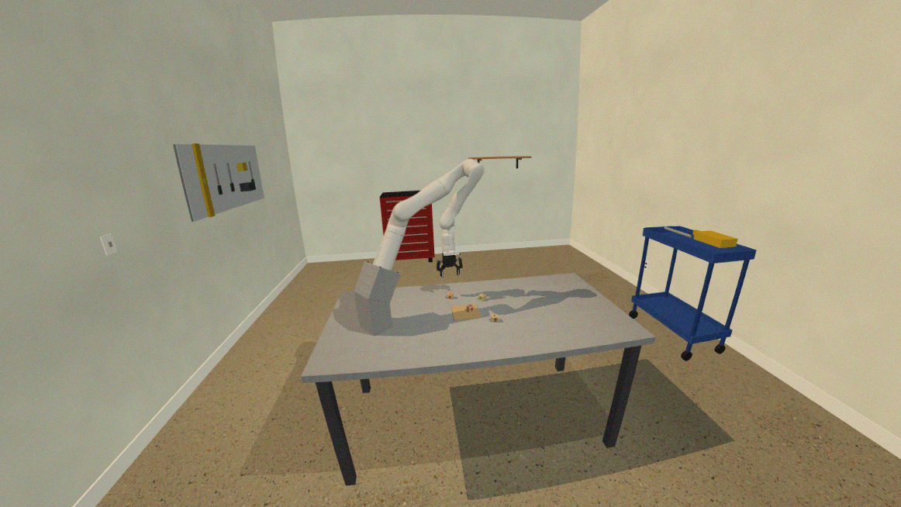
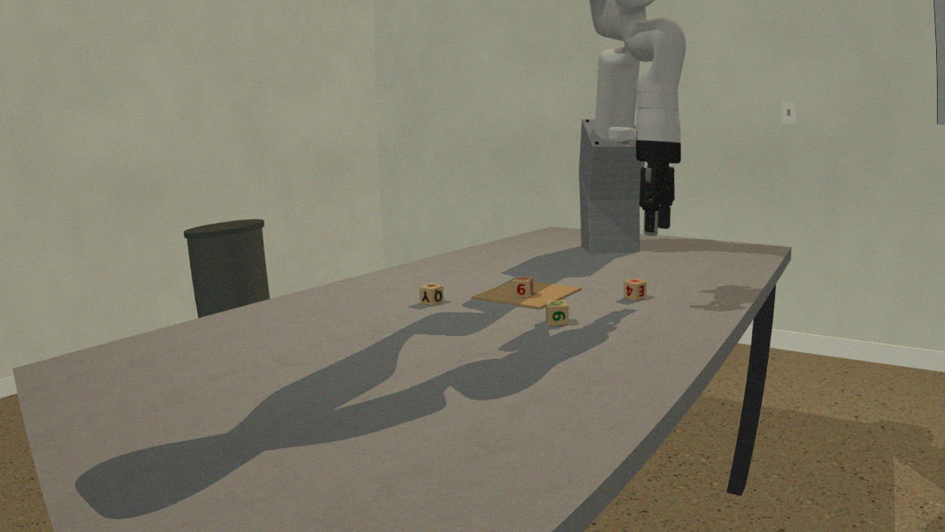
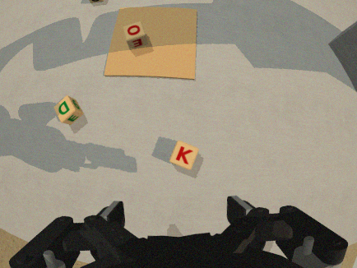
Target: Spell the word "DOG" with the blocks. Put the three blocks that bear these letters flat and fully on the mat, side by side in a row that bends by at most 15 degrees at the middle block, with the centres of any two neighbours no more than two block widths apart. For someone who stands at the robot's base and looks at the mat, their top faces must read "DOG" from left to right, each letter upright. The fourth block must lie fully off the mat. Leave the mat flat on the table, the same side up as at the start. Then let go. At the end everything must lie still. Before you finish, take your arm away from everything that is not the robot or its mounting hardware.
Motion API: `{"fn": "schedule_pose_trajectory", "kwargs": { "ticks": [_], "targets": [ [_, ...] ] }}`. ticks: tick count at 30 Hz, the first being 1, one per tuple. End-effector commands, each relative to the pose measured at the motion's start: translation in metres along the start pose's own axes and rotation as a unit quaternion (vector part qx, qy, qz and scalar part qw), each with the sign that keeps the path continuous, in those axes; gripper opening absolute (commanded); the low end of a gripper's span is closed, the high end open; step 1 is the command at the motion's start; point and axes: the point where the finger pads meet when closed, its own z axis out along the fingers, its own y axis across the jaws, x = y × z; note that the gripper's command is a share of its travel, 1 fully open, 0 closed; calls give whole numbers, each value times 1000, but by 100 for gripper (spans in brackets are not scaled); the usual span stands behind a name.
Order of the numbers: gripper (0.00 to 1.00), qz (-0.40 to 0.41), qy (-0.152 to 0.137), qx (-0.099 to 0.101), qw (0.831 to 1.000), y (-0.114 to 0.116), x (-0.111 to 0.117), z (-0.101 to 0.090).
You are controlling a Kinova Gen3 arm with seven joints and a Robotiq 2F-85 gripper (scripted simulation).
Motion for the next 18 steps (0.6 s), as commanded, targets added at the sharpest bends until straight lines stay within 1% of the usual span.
{"fn": "schedule_pose_trajectory", "kwargs": {
  "ticks": [1, 18],
  "targets": [
    [100, 0, -2, 2, 1000, 1, 0, -1],
    [100, -14, -11, 0, 1000, 7, -7, -2]
  ]
}}
